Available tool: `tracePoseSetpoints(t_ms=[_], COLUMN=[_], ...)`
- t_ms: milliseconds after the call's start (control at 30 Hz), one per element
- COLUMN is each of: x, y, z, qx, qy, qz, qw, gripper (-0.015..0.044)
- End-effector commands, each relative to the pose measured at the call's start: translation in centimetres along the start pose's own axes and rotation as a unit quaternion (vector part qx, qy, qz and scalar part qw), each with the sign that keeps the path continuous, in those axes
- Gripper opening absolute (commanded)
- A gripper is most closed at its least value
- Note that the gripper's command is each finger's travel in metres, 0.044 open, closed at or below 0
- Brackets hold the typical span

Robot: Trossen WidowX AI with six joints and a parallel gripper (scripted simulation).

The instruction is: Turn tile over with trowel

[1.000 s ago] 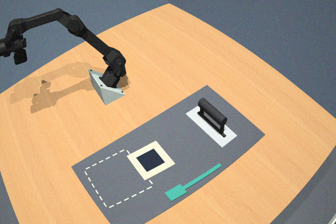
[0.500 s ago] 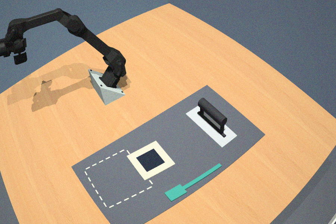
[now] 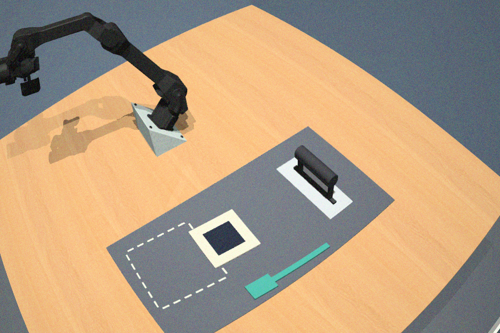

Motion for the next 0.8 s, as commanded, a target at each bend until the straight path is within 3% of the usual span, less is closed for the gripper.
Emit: tracePoseSetpoints(t_ms=[0, 333, 467, 767], x=[0.0, 0.0, 0.0, 0.0], y=[0.0, 0.0, 0.0, 0.0], z=[0.0, 0.0, 0.0, 0.0], qx=[0.0, 0.0, 0.0, 0.0], qy=[0.0, 0.0, 0.0, 0.0], qz=[0.0, 0.0, 0.0, 0.0], qw=[1.0, 1.0, 1.0, 1.0], gripper=[0.0, 0.0, 0.01, 0.01])
Point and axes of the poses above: the point midway between the two fingers, 35 mm back from their tips, its own z axis back along the fingers, its own y axis across the jaws, x = y × z, the point moved 5 cm from there along z, back along the fingers, and after that the axes turned 9 degrees about -z, right-handed, at the moved point
